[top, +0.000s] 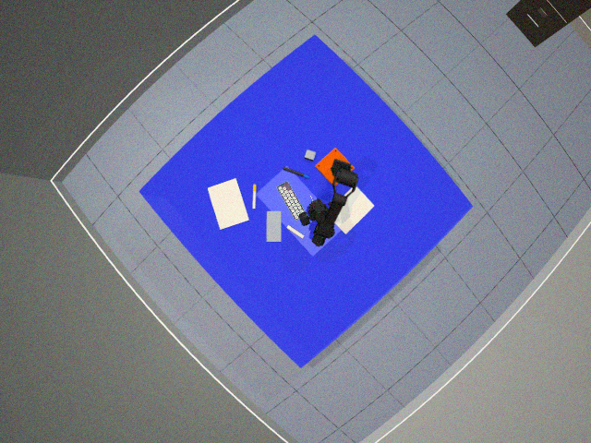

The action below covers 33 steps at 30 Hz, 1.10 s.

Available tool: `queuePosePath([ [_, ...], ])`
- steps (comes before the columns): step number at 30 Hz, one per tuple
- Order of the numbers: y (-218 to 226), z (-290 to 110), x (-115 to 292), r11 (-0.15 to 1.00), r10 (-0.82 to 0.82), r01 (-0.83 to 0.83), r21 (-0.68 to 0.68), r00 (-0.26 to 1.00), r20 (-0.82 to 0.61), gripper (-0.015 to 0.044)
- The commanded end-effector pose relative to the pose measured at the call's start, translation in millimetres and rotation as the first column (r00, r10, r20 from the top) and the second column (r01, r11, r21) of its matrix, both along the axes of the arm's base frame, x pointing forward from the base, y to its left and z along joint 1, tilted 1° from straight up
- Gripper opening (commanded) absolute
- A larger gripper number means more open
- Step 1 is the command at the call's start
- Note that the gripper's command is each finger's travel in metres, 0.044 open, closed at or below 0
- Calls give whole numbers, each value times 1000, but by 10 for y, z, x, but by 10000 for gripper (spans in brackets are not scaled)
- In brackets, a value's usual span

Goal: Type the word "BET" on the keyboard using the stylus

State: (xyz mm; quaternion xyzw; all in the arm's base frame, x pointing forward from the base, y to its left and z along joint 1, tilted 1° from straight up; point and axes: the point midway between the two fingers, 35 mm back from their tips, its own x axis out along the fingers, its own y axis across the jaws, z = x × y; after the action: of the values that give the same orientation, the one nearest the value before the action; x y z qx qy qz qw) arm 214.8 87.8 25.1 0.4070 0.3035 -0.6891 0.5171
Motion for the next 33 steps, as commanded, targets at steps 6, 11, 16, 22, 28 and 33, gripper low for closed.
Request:
queuePosePath([
  [6,1,2,2,1000,0,0,1,1000,1,0],
  [11,4,171,9,1000,0,0,1,1000,1,0],
  [16,-5,488,-1,1000,0,0,0,1000,0,0],
  [22,-6,501,-2,1000,0,0,0,1000,0,0],
  [28,-17,446,-3,999,-9,11,48,999,-44,0],
  [33,-53,409,1,986,-23,44,161,991,-128,0],
])
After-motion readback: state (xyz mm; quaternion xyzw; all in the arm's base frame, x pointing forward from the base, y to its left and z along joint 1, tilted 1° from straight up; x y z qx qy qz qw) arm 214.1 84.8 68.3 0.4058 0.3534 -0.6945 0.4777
